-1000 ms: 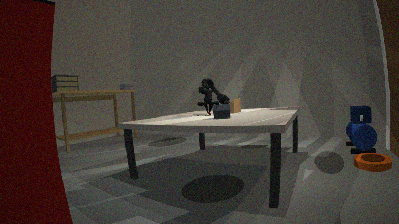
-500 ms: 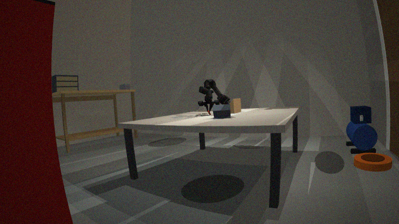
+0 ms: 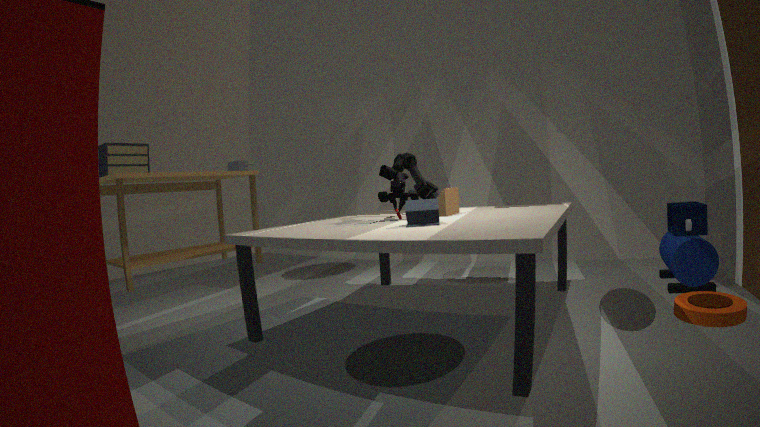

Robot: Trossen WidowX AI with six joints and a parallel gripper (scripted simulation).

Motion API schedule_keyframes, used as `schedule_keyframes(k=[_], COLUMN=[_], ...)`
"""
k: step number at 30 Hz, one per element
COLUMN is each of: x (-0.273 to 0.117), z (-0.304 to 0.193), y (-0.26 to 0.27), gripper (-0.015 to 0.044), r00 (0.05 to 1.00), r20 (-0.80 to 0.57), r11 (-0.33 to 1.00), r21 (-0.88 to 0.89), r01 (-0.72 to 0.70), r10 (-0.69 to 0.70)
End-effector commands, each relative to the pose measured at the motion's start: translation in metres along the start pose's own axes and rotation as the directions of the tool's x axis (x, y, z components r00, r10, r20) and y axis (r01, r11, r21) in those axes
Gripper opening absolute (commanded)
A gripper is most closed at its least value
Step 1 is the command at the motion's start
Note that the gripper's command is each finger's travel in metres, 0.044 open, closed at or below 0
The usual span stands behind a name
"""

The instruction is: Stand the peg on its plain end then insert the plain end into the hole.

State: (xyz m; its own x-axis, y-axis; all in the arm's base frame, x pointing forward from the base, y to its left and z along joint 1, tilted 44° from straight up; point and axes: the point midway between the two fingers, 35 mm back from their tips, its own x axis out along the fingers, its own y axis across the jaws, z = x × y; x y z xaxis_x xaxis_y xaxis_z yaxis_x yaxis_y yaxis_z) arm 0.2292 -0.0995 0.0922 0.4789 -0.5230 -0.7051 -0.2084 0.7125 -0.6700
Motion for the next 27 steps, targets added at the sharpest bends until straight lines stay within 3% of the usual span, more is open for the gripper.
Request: schedule_keyframes(k=[1,27], x=[-0.003,-0.017], z=[-0.001,-0.012], y=[0.001,0.0], gripper=[0.0049,0.0049], r00=[0.999,0.964], r20=[0.042,0.264], r11=[1.0,1.0], r21=[-0.003,-0.005], r01=[-0.001,0.0], r10=[0.001,0.002])
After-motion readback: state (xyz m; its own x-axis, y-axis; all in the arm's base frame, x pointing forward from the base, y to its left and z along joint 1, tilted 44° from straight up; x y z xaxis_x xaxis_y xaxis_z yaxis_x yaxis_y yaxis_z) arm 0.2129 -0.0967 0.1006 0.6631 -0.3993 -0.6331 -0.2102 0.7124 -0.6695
